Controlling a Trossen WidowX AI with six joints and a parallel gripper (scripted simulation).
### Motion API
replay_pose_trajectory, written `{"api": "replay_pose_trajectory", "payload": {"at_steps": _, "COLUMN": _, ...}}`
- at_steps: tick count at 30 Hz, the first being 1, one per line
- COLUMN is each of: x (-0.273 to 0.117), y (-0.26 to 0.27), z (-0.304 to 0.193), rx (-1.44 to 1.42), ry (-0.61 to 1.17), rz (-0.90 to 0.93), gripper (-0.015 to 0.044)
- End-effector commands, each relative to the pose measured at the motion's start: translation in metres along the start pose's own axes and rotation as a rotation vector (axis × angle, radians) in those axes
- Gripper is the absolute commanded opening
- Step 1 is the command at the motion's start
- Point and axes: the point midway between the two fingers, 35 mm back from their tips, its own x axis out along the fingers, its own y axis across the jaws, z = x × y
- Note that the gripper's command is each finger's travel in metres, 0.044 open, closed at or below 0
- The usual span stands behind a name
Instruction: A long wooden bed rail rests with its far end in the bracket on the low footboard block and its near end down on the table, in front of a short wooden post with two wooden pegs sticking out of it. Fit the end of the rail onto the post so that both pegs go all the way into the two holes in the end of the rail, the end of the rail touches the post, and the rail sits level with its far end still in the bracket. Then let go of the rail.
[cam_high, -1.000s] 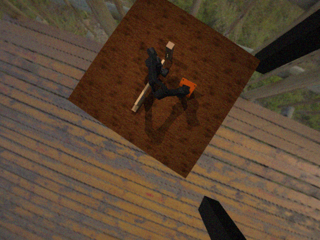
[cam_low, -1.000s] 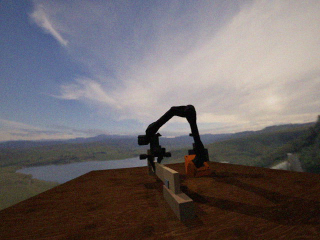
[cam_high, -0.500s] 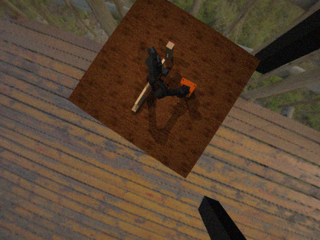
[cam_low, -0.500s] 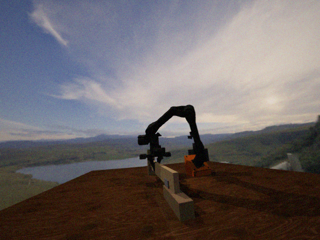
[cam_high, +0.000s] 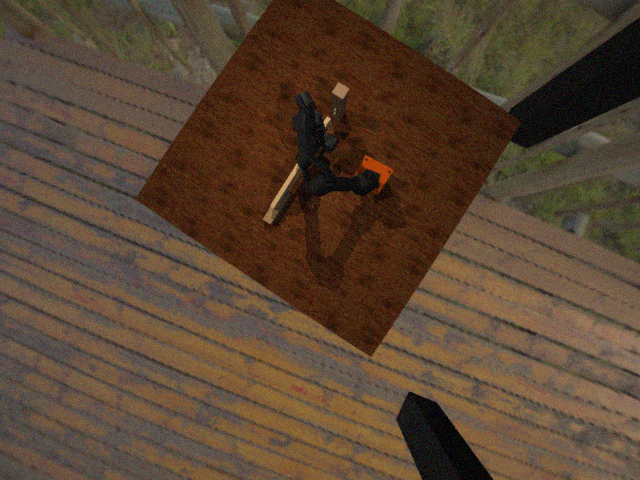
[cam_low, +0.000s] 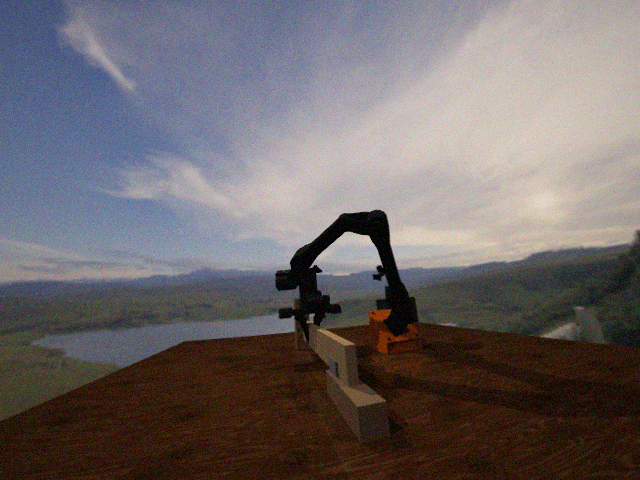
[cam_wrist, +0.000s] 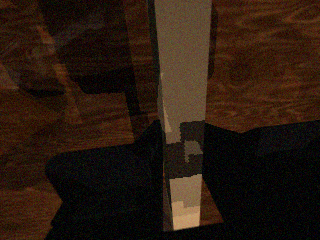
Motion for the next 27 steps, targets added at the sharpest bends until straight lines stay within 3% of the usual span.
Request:
{"api": "replay_pose_trajectory", "payload": {"at_steps": 1, "x": -0.0024, "y": -0.0015, "z": -0.0032, "rx": 0.000, "ry": 0.003, "rz": -0.011, "gripper": 0.0000}}
{"api": "replay_pose_trajectory", "payload": {"at_steps": 27, "x": -0.0031, "y": -0.0014, "z": -0.0107, "rx": 0.000, "ry": 0.003, "rz": -0.011, "gripper": 0.0000}}
